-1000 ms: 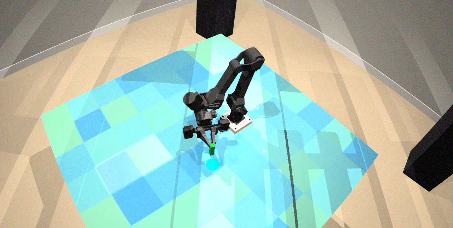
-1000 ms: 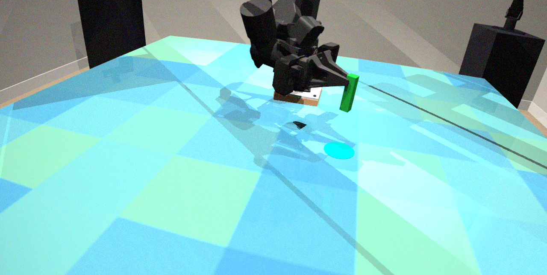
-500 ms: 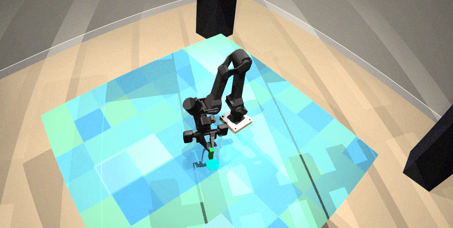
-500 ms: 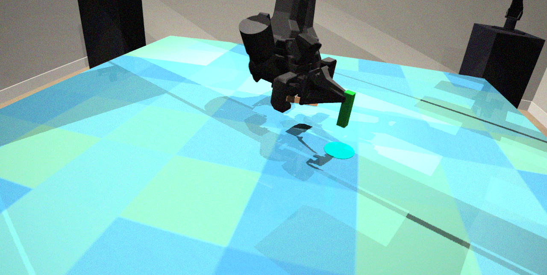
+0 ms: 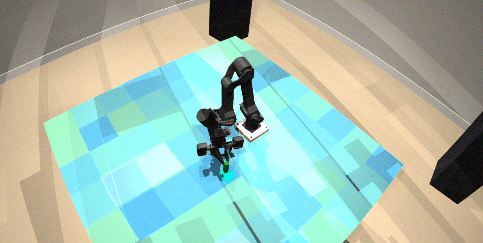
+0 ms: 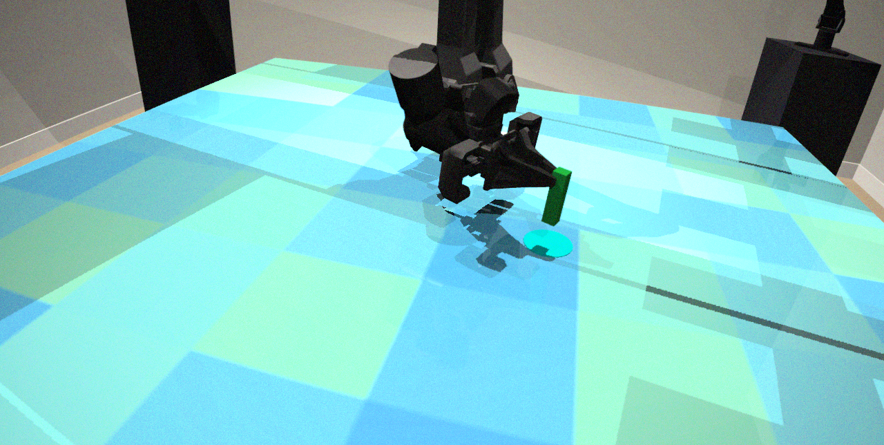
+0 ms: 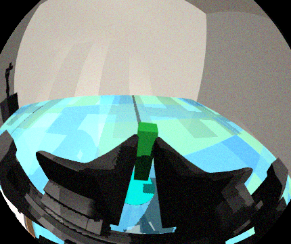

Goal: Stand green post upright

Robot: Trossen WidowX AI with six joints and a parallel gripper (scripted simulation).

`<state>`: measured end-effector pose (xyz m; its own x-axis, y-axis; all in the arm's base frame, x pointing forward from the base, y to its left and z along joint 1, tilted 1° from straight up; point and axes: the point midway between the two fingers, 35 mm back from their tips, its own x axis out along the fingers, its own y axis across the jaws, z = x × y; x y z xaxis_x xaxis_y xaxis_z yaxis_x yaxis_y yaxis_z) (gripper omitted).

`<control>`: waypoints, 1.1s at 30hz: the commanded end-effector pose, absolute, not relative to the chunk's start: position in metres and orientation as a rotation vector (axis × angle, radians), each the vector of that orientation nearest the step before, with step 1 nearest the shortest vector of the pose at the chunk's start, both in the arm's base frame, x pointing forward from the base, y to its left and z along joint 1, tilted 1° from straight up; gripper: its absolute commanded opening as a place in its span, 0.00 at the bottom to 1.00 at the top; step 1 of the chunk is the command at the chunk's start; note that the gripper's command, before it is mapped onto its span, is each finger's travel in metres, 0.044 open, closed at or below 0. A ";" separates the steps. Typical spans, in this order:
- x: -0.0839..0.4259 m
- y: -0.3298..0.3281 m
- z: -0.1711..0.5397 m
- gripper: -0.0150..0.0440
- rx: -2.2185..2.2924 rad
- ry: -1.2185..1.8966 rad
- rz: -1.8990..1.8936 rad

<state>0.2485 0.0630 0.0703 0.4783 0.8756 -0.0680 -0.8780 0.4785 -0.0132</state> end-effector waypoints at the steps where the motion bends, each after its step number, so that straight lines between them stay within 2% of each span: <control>1: 0.244 0.065 0.063 0.29 -0.038 0.062 1.069; 30: 0.242 0.067 0.039 0.29 -0.045 0.057 1.072; 33: 0.242 0.067 0.039 0.43 -0.045 0.057 1.072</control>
